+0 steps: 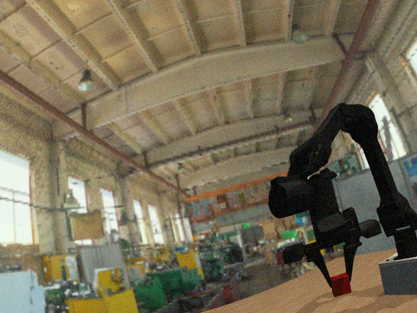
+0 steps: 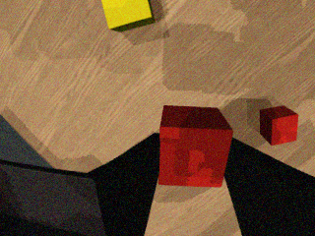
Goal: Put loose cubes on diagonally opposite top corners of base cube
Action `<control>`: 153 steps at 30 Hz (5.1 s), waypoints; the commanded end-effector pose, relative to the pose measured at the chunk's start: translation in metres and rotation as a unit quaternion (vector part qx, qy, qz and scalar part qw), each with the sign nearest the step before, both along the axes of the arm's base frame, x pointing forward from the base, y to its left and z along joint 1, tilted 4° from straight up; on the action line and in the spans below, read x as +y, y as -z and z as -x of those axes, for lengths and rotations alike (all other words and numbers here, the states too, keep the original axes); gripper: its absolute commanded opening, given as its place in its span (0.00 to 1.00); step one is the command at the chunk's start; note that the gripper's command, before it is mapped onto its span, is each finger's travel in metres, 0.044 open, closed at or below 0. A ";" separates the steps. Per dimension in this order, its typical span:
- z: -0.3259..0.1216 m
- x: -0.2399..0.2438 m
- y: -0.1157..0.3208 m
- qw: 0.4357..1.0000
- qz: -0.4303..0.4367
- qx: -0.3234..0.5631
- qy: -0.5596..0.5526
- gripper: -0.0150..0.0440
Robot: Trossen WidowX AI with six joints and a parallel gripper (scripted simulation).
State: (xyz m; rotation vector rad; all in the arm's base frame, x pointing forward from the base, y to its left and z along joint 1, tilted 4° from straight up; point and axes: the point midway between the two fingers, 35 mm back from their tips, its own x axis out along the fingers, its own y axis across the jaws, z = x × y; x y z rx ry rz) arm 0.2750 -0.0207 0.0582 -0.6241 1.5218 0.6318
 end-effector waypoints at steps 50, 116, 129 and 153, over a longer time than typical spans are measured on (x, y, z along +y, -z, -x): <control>-0.005 0.100 0.037 0.957 0.010 -0.002 0.290 0.43; -0.006 0.098 0.032 0.957 0.012 -0.003 0.290 0.60; -0.036 0.050 0.024 0.912 0.017 -0.016 0.410 0.70; -0.065 -0.104 0.002 0.782 0.029 -0.012 0.622 0.70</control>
